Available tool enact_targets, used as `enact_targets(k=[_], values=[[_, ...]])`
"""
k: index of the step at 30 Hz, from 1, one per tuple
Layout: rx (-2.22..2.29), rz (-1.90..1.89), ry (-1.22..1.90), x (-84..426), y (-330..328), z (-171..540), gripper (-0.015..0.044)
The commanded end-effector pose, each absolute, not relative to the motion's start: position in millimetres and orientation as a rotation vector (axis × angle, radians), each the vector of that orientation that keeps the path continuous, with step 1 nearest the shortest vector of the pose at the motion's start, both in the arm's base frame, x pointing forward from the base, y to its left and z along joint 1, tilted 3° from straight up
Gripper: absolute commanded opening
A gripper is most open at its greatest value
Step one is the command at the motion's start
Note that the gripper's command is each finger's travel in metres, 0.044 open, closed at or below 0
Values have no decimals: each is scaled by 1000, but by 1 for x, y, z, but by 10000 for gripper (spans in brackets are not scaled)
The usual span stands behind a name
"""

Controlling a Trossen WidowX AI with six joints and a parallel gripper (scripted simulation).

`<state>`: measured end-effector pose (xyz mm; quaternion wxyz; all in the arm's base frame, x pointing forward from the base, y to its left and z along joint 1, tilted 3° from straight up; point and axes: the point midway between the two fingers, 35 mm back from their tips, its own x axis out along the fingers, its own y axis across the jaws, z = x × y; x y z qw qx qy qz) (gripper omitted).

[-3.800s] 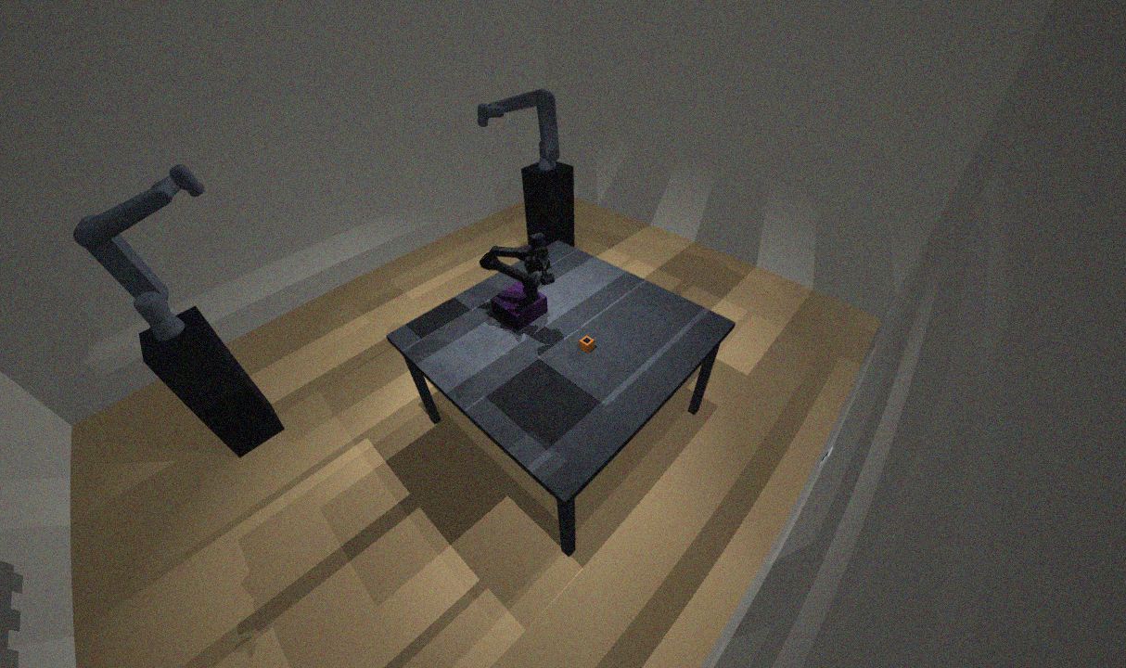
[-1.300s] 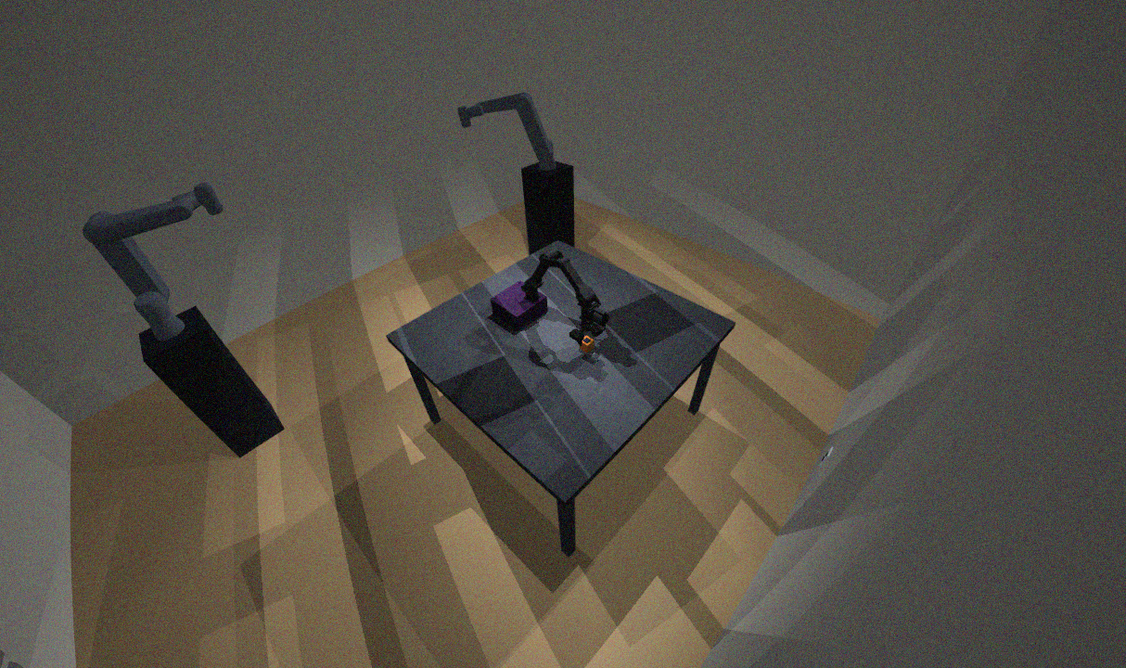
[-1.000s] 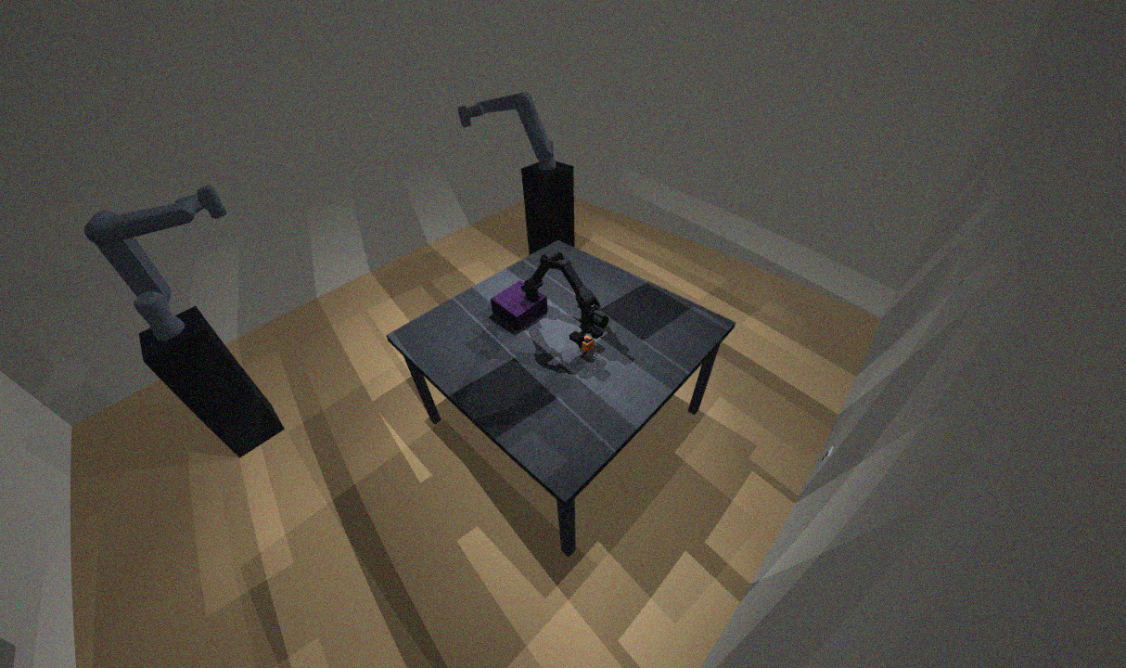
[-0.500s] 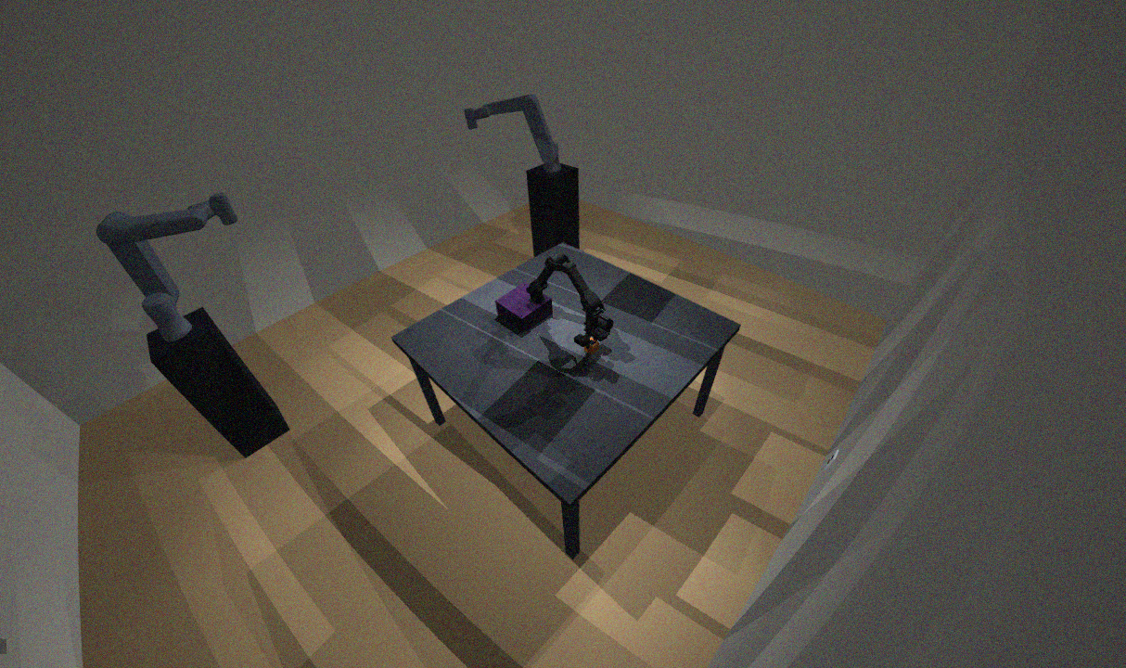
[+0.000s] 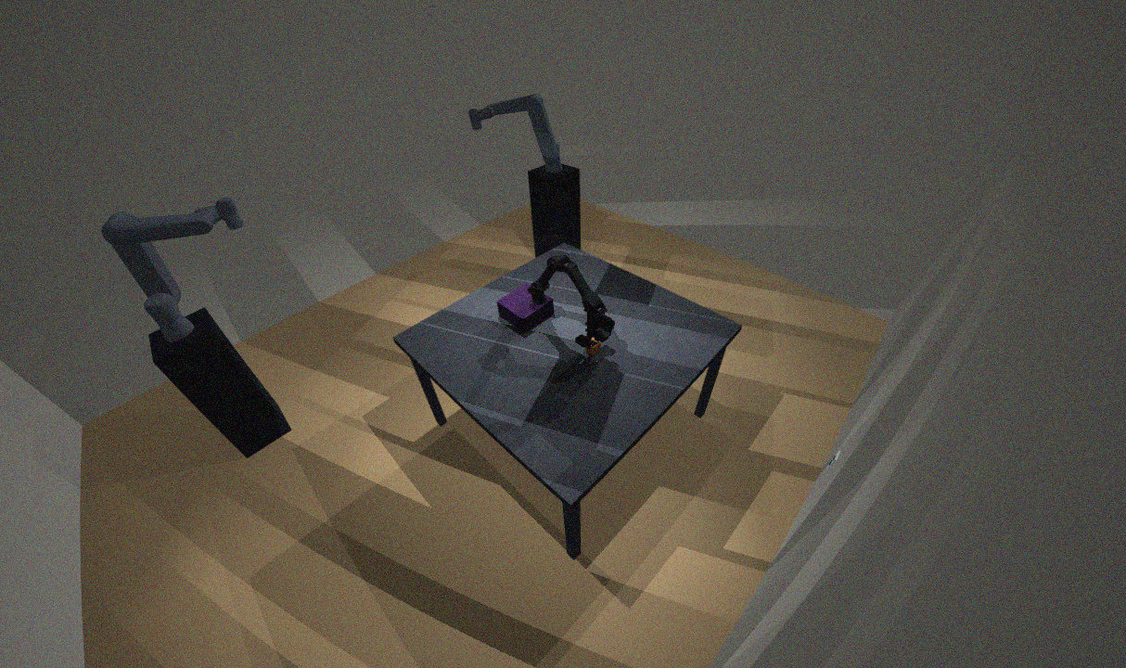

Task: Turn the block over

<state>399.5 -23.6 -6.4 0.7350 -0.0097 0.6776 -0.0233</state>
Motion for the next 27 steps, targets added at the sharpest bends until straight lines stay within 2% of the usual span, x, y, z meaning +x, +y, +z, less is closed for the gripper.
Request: enact_targets(k=[1, 3, 13, 27], values=[[-22, -47, 1489, 399, -23, -2, 51], [-22, -47, 1489, 398, -22, 12, 0], [-22, -47, 1479, 397, -22, 23, 0], [-23, -42, 1275, 401, -22, 14, 0]])
